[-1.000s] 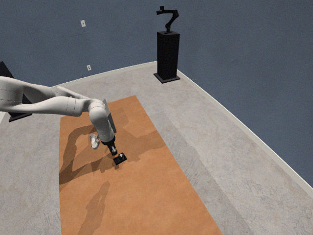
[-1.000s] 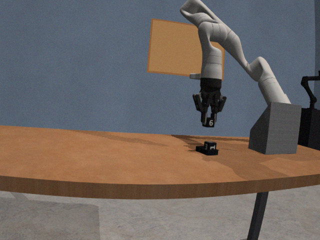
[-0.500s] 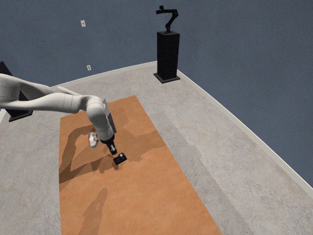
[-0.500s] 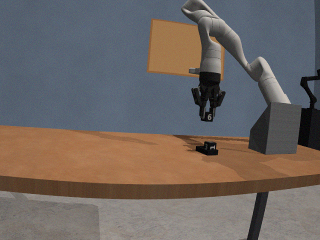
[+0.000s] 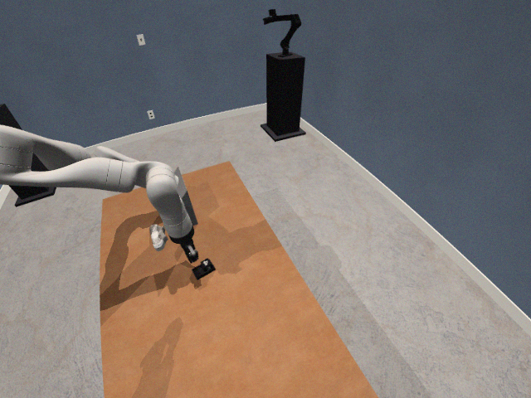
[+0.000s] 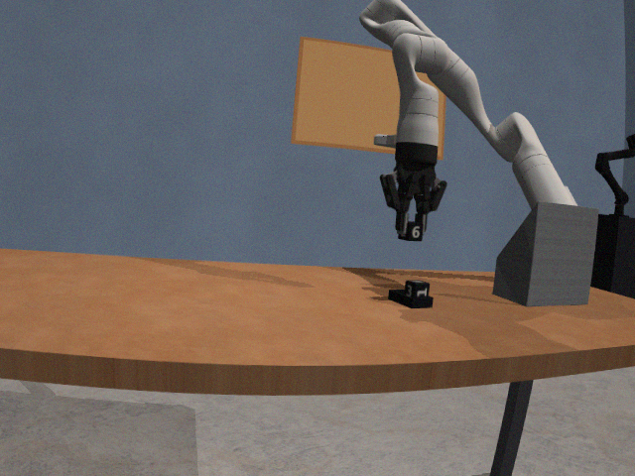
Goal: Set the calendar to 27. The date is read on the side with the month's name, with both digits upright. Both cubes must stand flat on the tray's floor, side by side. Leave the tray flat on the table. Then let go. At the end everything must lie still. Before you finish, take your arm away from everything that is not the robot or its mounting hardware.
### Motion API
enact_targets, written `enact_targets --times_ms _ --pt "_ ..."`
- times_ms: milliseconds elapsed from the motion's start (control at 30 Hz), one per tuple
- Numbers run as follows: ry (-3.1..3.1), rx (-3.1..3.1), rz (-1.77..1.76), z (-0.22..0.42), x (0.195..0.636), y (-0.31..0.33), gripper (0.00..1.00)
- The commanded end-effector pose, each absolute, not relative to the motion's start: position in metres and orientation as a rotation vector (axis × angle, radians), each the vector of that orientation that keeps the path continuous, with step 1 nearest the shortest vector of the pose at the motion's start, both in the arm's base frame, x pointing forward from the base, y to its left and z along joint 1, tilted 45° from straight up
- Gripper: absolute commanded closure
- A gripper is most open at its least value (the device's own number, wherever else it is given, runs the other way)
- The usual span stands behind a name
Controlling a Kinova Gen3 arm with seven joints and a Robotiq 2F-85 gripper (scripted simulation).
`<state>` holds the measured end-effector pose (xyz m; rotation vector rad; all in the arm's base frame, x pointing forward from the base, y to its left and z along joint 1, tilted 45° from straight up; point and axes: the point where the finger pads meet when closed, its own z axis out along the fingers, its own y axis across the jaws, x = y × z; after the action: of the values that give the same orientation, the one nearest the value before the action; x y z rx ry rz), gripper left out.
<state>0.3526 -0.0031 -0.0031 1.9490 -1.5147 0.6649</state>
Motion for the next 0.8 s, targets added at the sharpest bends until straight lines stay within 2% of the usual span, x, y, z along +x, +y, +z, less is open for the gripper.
enact_targets --times_ms 0,767 --pt "-1.505 1.956 0.661 -0.002 0.353 -0.003 0.72" --pt "-1.195 2.117 0.524 0.007 0.354 -0.014 0.72"
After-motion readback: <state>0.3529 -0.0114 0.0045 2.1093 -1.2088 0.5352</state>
